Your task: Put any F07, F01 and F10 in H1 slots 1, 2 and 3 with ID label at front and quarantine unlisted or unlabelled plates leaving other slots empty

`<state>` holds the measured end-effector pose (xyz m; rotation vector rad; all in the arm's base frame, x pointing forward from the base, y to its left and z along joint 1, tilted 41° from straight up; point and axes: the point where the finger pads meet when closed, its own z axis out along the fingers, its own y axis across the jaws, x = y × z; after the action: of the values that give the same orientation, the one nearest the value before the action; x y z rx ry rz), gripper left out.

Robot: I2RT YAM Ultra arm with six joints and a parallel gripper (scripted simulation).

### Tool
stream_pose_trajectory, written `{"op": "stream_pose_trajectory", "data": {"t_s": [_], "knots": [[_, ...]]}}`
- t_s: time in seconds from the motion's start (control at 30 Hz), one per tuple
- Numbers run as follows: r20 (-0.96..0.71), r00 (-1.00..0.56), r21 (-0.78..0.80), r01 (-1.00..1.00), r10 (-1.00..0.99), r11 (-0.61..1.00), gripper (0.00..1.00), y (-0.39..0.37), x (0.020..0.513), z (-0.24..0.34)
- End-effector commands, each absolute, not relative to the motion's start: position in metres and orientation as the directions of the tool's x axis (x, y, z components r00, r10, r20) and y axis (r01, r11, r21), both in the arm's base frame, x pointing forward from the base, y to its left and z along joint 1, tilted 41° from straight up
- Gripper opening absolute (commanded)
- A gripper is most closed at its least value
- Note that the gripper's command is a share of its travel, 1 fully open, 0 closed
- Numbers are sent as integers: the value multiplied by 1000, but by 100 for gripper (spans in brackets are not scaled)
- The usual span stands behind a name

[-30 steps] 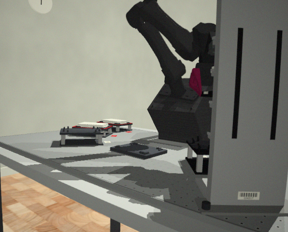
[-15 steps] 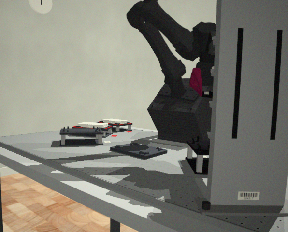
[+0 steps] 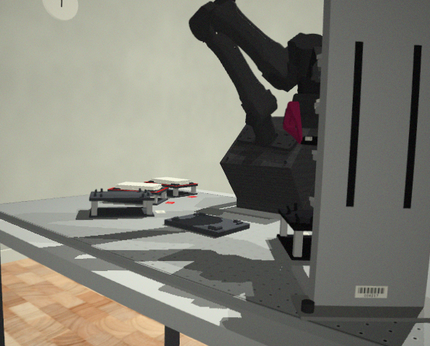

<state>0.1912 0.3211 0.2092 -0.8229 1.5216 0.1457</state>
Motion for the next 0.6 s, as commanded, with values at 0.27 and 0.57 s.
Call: {"op": "stream_pose_trajectory", "data": {"t_s": [0.27, 0.57], "knots": [[-915, 102, -375, -571, -390, 730, 86, 325, 193, 214], [-915, 102, -375, -571, -390, 730, 86, 329, 196, 216]]}}
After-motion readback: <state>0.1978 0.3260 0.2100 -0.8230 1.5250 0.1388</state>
